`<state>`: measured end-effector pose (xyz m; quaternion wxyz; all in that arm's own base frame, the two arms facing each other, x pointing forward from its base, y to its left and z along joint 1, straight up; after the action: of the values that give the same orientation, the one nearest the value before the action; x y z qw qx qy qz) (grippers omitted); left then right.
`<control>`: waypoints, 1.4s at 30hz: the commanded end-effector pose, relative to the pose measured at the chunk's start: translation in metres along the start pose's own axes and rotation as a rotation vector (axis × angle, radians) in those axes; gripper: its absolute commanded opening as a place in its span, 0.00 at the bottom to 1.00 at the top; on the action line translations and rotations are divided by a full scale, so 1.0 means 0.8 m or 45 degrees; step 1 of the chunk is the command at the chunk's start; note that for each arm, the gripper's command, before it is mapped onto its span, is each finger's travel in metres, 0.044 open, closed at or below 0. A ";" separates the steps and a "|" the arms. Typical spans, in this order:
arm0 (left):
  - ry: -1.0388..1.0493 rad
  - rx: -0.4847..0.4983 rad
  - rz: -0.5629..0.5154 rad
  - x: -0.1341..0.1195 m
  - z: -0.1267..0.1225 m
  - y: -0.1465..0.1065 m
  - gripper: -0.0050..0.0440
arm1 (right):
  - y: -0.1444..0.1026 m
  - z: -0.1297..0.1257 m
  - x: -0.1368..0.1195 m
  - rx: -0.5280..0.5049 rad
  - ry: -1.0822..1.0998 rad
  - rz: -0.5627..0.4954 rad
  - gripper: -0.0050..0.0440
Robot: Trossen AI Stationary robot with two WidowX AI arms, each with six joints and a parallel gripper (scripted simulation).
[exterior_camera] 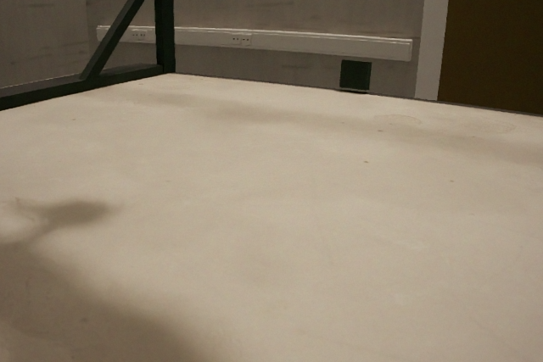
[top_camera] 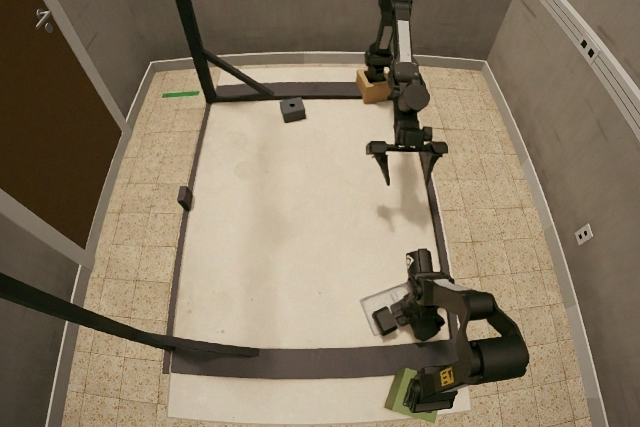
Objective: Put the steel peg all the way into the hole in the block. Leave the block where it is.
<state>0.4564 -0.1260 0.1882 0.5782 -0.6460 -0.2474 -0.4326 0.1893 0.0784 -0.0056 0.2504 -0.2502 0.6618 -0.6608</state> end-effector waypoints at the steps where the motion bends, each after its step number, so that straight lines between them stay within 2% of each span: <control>1: 0.001 0.002 -0.042 0.014 0.001 -0.008 1.00 | -0.019 0.002 -0.008 0.015 0.000 0.037 0.10; 3: 0.001 0.002 -0.042 0.014 0.001 -0.008 1.00 | -0.019 0.002 -0.008 0.015 0.000 0.037 0.10; 9: 0.001 0.002 -0.042 0.014 0.001 -0.008 1.00 | -0.065 0.002 -0.007 0.015 0.000 0.038 0.10; 13: 0.001 0.002 -0.042 0.014 0.001 -0.008 1.00 | -0.067 0.002 -0.007 0.015 0.000 0.038 0.09; 18: 0.003 0.002 -0.041 0.016 -0.001 -0.036 1.00 | -0.067 0.002 -0.008 0.015 0.000 0.039 0.02; 20: 0.003 0.002 -0.041 0.016 -0.001 -0.036 1.00 | -0.067 0.002 -0.008 0.015 0.000 0.039 0.02; 23: -0.001 0.003 -0.039 0.017 -0.003 -0.069 1.00 | -0.067 0.002 -0.008 0.015 0.000 0.038 0.00; 27: -0.002 0.002 -0.036 0.012 -0.005 -0.130 1.00 | -0.063 0.001 -0.004 0.009 0.000 0.019 0.00; 34: -0.001 0.001 -0.016 -0.022 -0.008 -0.221 1.00 | -0.063 0.001 -0.004 0.009 0.000 0.019 0.00; 35: -0.001 0.001 -0.012 -0.029 -0.008 -0.232 1.00 | -0.063 0.001 -0.004 0.009 0.000 0.019 0.00; 37: -0.001 0.001 -0.012 -0.029 -0.008 -0.232 1.00 | -0.063 0.001 -0.004 0.009 0.000 0.019 0.00; 42: -0.002 0.001 -0.021 -0.063 -0.008 -0.288 1.00 | -0.063 0.001 -0.004 0.009 0.000 0.019 0.00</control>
<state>0.2771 -0.0845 0.2590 0.5811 -0.6463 -0.2429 -0.4308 0.1884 0.0780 0.0402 0.2487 -0.2520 0.6618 -0.6609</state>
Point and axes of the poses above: on each arm, the point midway between the two fingers, 35 mm back from their tips, its own y axis out along the fingers, its own z axis across the jaws, x = y × z, the point moved 5 cm from there along -y, back along the fingers, and after that the axes turned 3 degrees about y, right-handed, at the moved point
